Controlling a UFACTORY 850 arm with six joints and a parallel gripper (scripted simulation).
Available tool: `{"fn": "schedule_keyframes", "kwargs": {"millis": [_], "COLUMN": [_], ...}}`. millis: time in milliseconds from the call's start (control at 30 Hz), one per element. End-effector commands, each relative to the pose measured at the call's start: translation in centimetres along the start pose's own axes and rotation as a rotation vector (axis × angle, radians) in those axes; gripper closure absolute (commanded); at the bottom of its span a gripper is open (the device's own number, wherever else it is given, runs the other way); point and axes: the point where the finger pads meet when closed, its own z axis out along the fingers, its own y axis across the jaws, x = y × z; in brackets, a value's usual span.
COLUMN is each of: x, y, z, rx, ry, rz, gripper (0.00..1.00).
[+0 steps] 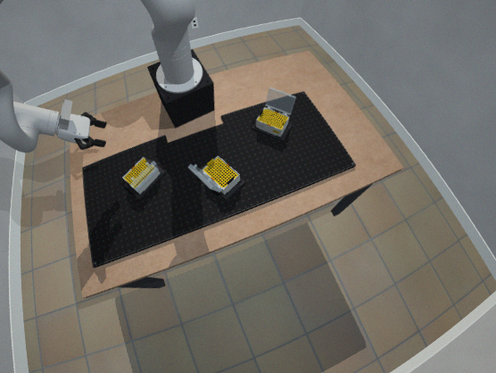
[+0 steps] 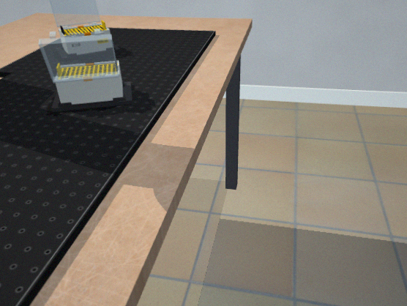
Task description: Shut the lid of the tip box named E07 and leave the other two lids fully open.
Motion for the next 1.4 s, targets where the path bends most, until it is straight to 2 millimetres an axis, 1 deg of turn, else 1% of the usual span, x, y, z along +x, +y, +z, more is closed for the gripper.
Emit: {"fn": "schedule_keyframes", "kwargs": {"millis": [0, 200, 267, 767, 1033, 1333, 1367], "x": [0.1, 0.1, 0.1, 0.1, 0.1, -3.1, -3.1], "y": [0.0, 0.0, 0.0, 0.0, 0.0, 0.0, 0.0], "z": [0.0, 0.0, 0.0, 0.0, 0.0, 3.2, 3.2], "rx": [-0.147, -0.289, -0.289, -0.642, -0.674, -0.674, -0.674], "ry": [-0.002, -0.002, -0.002, -0.001, -0.001, -0.001, -0.001], "rz": [0.142, 0.284, 0.284, 0.637, 0.668, 0.668, 0.668], "gripper": [0.00, 0.00, 0.00, 0.00, 0.00, 0.00, 0.00]}}
